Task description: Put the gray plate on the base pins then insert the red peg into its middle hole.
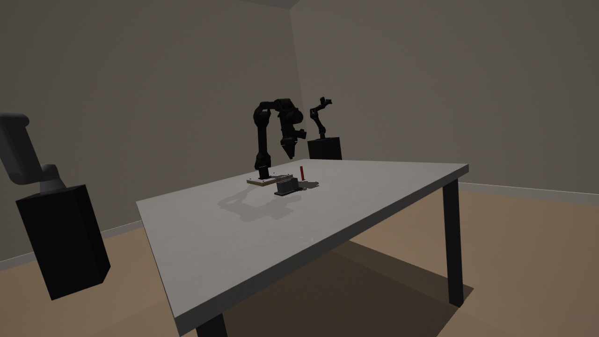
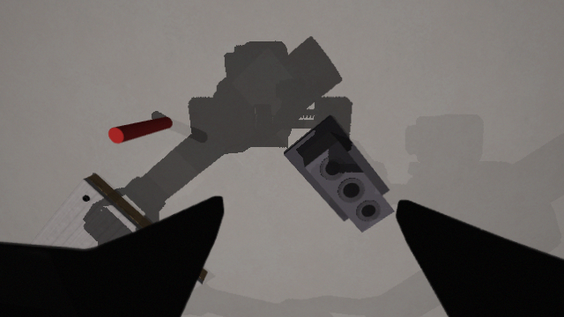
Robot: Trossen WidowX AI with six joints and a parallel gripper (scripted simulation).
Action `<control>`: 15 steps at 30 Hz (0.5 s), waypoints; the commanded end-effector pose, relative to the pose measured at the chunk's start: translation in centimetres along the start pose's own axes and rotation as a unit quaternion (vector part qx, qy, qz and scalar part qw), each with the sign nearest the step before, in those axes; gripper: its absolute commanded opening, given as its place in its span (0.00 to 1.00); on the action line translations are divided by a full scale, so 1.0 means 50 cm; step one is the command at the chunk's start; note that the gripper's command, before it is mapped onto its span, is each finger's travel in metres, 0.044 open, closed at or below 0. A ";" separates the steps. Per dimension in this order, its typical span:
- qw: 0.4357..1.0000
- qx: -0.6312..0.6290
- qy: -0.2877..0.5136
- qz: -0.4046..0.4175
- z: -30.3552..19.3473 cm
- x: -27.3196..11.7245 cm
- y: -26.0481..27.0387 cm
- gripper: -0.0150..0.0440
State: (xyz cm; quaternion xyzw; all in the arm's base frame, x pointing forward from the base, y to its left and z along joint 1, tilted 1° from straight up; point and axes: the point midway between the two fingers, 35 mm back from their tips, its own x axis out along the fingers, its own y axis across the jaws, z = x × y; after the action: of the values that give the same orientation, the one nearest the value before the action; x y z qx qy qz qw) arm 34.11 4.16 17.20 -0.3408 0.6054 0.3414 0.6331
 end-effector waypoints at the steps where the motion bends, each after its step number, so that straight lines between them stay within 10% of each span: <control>1: 0.977 0.215 0.006 0.006 0.024 0.006 0.074 1.00; 15: 0.739 0.673 0.010 0.006 0.046 0.007 0.247 1.00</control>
State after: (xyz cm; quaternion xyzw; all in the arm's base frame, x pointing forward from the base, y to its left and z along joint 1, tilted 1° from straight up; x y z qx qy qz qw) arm 29.42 9.71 17.63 -0.0454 0.6913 0.0634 0.7184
